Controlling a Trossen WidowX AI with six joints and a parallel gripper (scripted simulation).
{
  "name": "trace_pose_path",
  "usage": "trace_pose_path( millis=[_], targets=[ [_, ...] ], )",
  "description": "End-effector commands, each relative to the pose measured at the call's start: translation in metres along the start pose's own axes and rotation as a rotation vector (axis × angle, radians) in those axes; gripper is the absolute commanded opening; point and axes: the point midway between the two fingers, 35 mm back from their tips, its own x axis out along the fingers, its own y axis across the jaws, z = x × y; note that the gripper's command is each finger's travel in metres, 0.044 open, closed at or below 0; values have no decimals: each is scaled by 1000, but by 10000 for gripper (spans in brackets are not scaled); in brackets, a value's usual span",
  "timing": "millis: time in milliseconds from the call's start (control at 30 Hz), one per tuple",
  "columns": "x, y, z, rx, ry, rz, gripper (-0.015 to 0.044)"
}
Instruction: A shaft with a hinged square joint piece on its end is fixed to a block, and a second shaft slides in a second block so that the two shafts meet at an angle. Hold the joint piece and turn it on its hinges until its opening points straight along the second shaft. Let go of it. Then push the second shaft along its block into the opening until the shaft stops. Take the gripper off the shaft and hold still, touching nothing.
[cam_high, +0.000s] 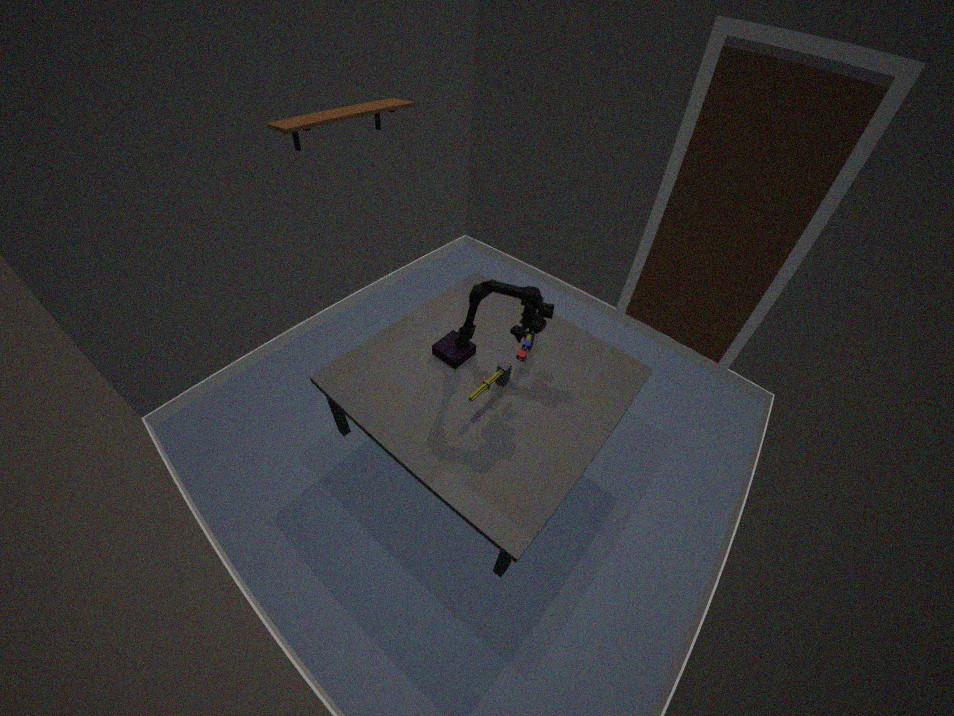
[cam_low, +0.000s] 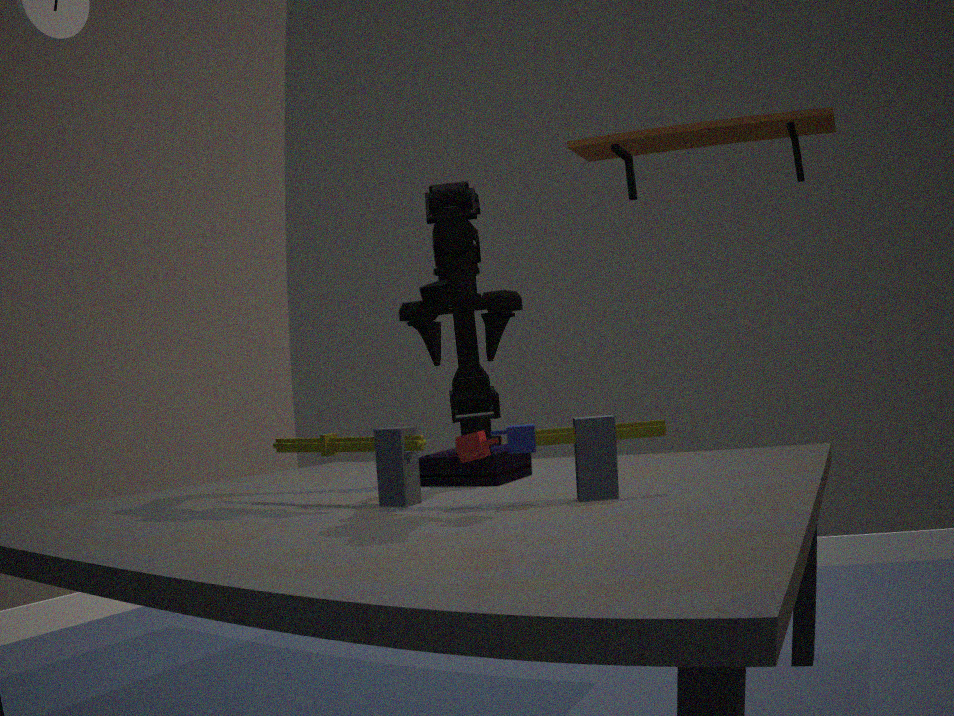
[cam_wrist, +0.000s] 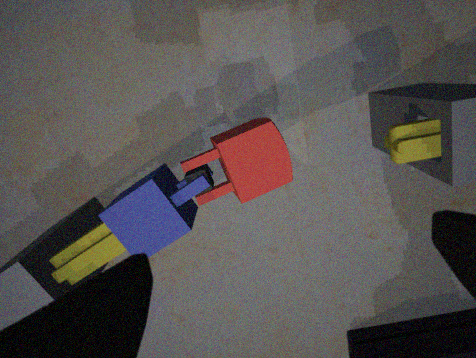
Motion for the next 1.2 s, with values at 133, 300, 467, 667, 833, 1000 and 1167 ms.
trace_pose_path(
  millis=[133, 300, 467, 667, 833, 1000, 1167],
  targets=[
    [25, -49, 15, -34, -8, -11, 440],
    [37, -71, 18, -38, -10, -13, 440],
    [38, -71, 18, 40, -9, -8, 440],
    [41, -71, 19, 229, -4, 6, 440],
    [43, -72, 19, 386, 1, 17, 440],
    [46, -72, 19, 544, 7, 27, 440],
    [48, -73, 19, 701, 15, 36, 440]
  ],
)
